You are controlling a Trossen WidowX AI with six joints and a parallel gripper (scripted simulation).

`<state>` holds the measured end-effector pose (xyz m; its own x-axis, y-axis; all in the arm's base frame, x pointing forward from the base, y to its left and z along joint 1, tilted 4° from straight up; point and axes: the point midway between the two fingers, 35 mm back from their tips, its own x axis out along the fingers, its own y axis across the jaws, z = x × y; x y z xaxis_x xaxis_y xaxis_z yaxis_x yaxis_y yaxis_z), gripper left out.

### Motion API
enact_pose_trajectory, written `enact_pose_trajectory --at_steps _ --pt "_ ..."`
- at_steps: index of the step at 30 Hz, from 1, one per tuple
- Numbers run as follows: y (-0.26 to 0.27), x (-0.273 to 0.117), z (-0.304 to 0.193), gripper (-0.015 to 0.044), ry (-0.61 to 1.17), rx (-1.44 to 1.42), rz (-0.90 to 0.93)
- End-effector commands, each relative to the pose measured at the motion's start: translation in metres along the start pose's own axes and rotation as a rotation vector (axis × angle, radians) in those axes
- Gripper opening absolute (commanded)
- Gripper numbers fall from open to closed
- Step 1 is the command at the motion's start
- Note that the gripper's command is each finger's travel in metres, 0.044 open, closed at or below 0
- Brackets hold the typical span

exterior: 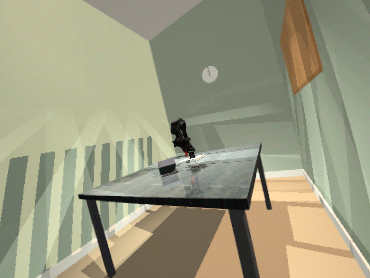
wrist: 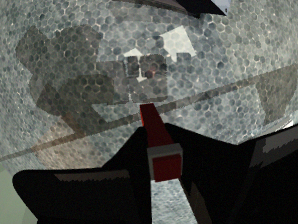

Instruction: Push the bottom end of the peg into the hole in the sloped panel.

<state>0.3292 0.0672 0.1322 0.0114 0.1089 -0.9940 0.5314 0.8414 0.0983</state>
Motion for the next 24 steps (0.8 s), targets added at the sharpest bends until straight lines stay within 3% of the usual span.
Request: enact_pose_trajectory --at_steps 1,24 --pt "-0.001 -0.002 0.004 0.0 -0.001 0.003 0.02" --pt "-0.018 -0.012 0.028 0.0 -0.003 0.064 0.1"
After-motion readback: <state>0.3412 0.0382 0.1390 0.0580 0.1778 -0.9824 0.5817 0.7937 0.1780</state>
